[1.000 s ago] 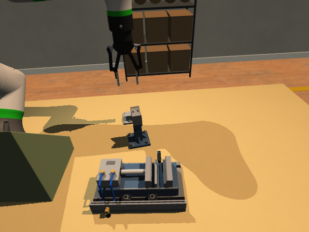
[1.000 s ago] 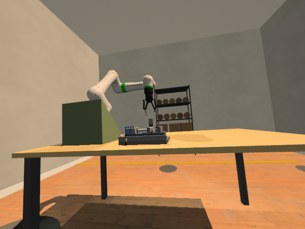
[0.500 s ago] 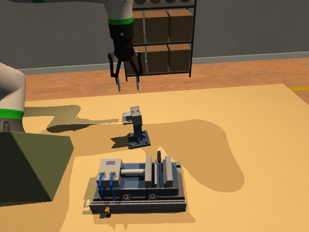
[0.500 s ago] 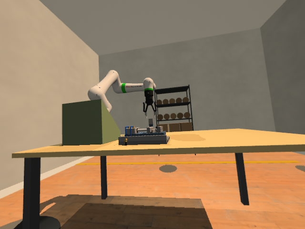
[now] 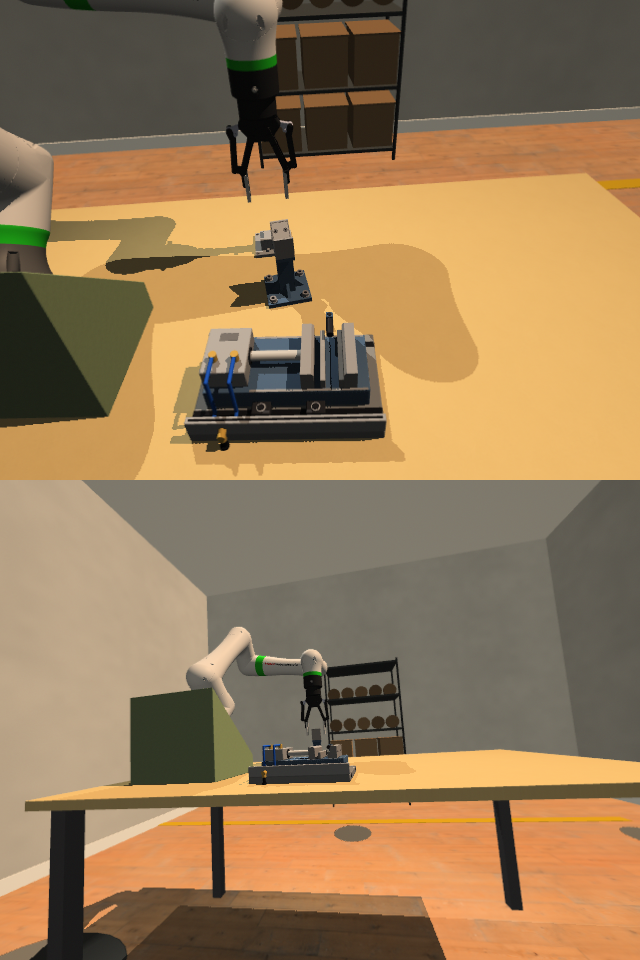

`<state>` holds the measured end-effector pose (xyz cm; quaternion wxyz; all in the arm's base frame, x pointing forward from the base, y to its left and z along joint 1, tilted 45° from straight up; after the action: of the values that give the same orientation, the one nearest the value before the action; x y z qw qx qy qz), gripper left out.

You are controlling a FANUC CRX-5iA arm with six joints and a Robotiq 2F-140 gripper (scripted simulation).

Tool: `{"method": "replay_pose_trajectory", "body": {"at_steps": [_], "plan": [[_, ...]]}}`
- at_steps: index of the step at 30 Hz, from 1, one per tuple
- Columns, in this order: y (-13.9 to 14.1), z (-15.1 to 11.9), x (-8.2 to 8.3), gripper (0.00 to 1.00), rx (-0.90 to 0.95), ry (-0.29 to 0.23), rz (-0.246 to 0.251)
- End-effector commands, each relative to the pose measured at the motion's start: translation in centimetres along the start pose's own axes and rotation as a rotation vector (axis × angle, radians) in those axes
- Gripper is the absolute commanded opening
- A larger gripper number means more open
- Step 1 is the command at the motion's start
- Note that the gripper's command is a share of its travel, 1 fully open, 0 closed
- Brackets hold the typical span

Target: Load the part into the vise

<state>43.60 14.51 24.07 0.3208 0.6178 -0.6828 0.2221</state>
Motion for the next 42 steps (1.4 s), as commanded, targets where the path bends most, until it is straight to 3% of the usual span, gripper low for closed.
{"method": "replay_pose_trajectory", "body": {"at_steps": [1,27,42], "plan": [[0.0,0.0,-0.9,0.51,0.0,0.0,0.001],[0.0,0.0,-6.9,0.51,0.0,0.0,0.001],[0.0,0.1,-9.4,0.51,0.0,0.0,0.001]]}}
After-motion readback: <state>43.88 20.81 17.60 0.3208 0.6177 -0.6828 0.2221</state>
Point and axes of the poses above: the point where the finger pads meet when closed, its own x axis back along the fingers, its own y axis across the jaws, z = x × y, the point moved 5 cm from there along x, back along the fingers, and after that the axes turned 15 degrees about -x, right-handed, at the moved point
